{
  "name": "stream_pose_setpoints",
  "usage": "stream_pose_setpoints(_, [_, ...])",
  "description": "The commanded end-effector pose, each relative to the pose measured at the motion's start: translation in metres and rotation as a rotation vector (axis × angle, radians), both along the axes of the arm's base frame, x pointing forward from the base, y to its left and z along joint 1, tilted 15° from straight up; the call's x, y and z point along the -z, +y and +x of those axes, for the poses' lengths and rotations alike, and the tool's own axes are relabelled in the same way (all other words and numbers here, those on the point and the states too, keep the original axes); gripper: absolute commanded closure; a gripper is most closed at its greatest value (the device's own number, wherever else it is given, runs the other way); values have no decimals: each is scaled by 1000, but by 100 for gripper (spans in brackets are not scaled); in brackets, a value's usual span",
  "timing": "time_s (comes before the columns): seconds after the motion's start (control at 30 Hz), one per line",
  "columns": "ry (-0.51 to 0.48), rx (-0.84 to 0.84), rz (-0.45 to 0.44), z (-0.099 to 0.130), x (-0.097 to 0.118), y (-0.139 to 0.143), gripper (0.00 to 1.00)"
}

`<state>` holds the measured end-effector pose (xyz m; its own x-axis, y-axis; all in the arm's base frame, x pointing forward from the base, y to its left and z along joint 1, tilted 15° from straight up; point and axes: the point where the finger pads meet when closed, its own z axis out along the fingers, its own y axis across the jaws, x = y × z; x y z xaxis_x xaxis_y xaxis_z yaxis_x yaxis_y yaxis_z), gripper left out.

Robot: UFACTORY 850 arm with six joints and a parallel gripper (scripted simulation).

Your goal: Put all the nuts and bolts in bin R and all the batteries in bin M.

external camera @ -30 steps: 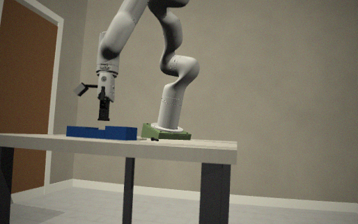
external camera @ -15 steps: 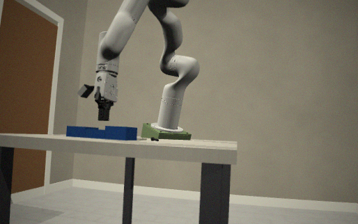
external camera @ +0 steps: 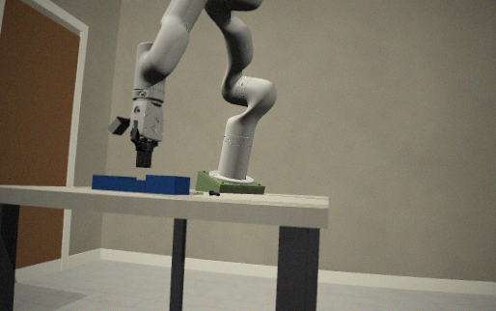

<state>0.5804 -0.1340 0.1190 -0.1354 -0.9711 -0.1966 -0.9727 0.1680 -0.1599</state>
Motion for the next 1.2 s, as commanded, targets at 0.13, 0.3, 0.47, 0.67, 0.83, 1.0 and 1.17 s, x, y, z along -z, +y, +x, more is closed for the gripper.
stream_pose_setpoints(0.13, [-1, 1, -1, 3, 9, 1, 100])
stream_pose_setpoints(0.3, [-1, 1, -1, 4, 14, 2, 100])
stream_pose_setpoints(0.47, [-1, 1, -1, 6, 24, 4, 100])
stream_pose_setpoints(0.67, [-1, 1, -1, 8, 33, 6, 100])
stream_pose_setpoints(0.83, [-1, 1, -1, 8, 33, 6, 100])
stream_pose_setpoints(1.0, [-1, 1, -1, 8, 33, 6, 100])
stream_pose_setpoints(1.17, [-1, 1, -1, 8, 33, 6, 100])
